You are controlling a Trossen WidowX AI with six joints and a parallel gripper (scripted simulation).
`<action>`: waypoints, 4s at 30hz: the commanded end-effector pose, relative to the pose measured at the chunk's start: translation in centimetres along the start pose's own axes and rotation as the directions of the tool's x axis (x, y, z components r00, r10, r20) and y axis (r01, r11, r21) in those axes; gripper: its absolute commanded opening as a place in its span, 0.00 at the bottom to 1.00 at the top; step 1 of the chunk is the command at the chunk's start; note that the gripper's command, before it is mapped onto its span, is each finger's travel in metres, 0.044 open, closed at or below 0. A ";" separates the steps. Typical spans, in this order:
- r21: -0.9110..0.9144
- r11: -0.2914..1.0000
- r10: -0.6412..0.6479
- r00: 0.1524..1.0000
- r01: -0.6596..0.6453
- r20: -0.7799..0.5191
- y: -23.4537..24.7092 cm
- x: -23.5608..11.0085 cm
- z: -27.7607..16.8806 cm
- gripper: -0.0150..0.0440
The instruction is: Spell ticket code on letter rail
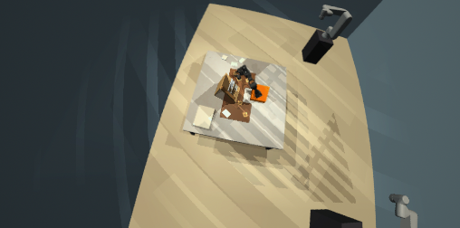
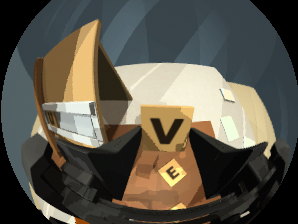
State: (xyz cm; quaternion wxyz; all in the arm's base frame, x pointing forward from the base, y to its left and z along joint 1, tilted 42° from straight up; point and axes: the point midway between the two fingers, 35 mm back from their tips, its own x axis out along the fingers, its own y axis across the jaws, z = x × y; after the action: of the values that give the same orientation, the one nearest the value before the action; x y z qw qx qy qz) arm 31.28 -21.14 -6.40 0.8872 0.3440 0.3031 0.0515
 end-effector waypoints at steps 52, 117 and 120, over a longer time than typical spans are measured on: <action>0.011 1.000 -0.002 1.000 0.002 -0.004 2.2 0.1 -0.4 0.25; 0.013 1.000 -0.001 1.000 0.001 -0.004 5.5 0.2 -0.3 0.25; 0.013 1.000 0.000 1.000 0.001 -0.004 5.6 0.2 -0.3 0.25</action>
State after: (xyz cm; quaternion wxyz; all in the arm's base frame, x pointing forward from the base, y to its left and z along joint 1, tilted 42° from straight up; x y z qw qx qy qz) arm 31.99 -16.92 -3.12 0.8860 0.3467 0.3033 0.0523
